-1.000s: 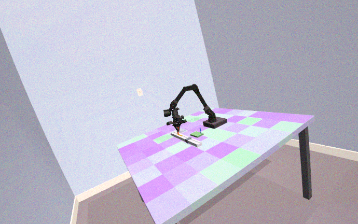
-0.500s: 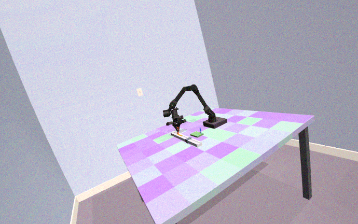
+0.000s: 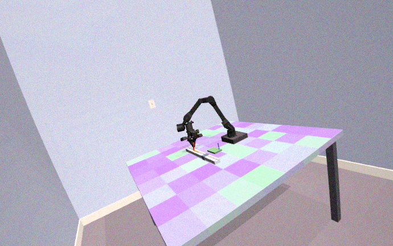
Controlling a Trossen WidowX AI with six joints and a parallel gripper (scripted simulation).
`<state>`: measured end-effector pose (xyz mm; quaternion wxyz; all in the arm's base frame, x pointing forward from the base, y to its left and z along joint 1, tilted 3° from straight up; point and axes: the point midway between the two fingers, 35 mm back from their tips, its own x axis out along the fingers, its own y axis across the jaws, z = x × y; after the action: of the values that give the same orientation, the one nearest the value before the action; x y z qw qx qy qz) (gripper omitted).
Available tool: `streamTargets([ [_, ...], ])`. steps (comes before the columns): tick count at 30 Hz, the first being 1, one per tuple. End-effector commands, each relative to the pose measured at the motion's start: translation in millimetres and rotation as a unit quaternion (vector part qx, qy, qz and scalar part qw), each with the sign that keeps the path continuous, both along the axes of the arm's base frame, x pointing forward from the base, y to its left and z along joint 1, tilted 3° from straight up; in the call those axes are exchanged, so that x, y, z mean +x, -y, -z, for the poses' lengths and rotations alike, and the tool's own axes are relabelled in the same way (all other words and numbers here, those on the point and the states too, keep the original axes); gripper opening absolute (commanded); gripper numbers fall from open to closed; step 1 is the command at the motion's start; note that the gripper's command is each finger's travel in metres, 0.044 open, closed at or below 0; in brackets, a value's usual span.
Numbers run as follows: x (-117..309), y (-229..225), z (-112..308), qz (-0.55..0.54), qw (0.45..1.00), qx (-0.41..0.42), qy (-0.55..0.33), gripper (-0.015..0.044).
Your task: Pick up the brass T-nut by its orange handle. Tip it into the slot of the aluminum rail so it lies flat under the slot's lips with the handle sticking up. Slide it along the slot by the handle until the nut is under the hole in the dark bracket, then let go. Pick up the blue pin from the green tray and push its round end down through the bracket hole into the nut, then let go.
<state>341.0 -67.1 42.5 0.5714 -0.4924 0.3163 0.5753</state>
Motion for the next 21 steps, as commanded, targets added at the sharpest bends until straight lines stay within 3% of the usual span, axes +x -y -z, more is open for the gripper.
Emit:
streamTargets([
  [1, 0.4, 0.5, 1.0, 0.002, 1.0, -0.001, -0.007, -0.015],
  [21, 2.9, 0.0, 0.7, 0.002, 1.0, -0.005, -0.027, -0.015],
])
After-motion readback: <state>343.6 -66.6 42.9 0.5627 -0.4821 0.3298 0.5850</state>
